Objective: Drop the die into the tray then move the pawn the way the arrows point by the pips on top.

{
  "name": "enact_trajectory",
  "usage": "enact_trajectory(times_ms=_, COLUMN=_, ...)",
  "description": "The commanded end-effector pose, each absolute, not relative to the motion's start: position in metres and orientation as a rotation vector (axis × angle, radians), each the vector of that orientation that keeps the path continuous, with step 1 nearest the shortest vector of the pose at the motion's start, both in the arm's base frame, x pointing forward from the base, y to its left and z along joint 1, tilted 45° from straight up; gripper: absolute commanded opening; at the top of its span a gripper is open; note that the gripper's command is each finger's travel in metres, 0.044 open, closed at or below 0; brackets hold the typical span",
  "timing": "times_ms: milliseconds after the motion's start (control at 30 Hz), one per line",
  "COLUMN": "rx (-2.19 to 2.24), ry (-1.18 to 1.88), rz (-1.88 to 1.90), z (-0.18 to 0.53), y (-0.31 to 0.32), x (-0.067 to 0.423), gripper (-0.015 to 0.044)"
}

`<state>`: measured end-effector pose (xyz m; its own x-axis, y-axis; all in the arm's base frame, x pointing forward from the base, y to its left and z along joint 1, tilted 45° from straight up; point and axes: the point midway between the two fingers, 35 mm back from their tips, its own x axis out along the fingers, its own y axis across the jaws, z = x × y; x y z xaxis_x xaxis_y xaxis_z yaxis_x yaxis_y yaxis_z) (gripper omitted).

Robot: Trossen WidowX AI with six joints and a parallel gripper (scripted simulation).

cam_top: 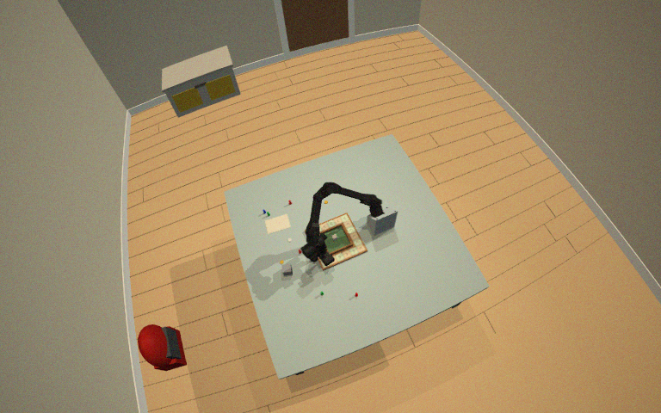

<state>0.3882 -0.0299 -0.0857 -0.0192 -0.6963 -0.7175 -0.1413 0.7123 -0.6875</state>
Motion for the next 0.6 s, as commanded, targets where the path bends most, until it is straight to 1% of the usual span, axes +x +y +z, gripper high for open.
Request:
enact_trajectory(times_ms=0, rx=-0.706, ry=1.556, rz=-0.507, z=-0.085, y=-0.030, x=0.388, gripper=0.0236)
enact_trajectory(times_ms=167, rx=-0.711, ry=1.561, rz=-0.508, z=-0.052, y=0.004, x=0.390, gripper=0.0368)
enact_trajectory(times_ms=267, rx=-0.712, ry=1.561, rz=-0.508, z=-0.050, y=0.006, x=0.390, gripper=0.0440)
enact_trajectory(times_ms=367, rx=-0.703, ry=1.558, rz=-0.513, z=-0.044, y=0.010, x=0.382, gripper=0.0440)
enact_trajectory(times_ms=567, rx=-0.631, ry=1.532, rz=-0.563, z=0.004, y=0.036, x=0.307, gripper=0.0440)
